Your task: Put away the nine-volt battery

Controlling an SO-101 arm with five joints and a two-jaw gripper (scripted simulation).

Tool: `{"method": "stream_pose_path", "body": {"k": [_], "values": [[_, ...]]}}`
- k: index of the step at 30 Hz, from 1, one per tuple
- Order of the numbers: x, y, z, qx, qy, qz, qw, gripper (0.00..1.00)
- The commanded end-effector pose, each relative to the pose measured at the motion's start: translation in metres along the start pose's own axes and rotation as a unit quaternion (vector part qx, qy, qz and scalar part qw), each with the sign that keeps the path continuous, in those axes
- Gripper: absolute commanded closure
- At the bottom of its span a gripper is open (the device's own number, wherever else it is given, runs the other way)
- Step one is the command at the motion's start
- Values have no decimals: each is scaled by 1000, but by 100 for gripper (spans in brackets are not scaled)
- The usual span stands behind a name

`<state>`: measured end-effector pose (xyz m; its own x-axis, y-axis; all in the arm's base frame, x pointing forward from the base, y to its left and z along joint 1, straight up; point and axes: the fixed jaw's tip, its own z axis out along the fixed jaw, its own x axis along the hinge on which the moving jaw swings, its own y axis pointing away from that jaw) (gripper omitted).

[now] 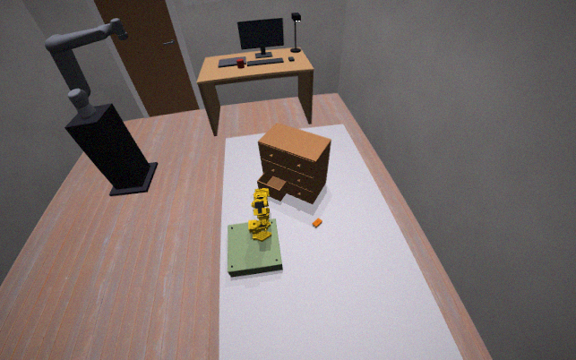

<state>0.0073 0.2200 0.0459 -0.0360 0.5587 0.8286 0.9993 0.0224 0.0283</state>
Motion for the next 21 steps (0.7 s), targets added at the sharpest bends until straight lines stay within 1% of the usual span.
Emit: {"method": "stream_pose_path", "body": {"k": [1, 7, 14, 21], "values": [[3, 2, 5, -4, 11, 6, 1000, 79], [3, 2, 5, -4, 11, 6, 1000, 79], [-1, 10, 20, -18, 22, 16, 999, 79], [-1, 10, 20, -18, 22, 16, 999, 79]]}}
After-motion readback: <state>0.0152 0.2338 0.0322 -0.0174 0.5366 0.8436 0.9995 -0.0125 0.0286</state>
